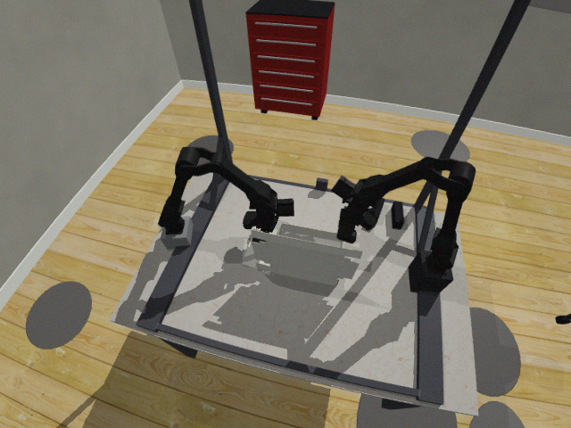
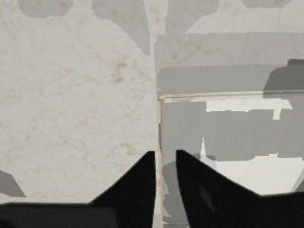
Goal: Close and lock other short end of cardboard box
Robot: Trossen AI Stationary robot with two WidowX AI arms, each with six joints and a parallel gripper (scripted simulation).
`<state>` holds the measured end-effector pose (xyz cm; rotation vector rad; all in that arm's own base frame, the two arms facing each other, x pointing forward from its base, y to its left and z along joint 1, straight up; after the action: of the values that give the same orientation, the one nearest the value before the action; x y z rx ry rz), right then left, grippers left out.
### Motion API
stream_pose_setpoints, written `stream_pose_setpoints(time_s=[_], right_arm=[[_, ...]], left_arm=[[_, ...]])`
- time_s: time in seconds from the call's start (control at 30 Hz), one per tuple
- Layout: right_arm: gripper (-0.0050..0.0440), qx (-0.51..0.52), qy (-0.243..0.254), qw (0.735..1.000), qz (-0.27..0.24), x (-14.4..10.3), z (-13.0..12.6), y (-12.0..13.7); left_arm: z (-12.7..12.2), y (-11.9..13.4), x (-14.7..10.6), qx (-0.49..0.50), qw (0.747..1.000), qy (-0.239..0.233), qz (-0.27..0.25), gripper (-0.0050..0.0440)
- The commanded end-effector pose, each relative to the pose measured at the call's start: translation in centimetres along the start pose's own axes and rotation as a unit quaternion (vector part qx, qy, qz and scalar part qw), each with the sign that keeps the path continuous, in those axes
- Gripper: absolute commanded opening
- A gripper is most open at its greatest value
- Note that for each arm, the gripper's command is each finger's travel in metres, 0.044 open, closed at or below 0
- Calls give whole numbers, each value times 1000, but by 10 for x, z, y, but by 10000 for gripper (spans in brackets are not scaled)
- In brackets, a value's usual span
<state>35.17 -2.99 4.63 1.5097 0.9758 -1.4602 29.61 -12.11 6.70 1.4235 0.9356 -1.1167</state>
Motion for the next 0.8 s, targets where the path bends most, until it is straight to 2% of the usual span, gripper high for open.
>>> stream_pose_setpoints(time_s=[0.0, 0.77], right_arm=[[251, 0, 4, 1000, 13, -8, -1, 3], [251, 0, 4, 1000, 12, -6, -1, 3]], left_arm=[[1, 5, -6, -1, 1000, -3, 13, 57], [3, 3, 28, 0, 1000, -2, 13, 57]])
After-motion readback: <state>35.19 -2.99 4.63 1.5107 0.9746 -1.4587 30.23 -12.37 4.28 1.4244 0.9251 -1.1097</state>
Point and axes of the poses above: on each arm, the point midway between the two fingers, 35 mm back from their tips, its own x axis out along the fingers, its own z axis across the jaws, y = z × x, the point moved 8 cm from there along -x, back along the fingers, and after that the axes turned 4 degrees about x, right-handed, at the moved point
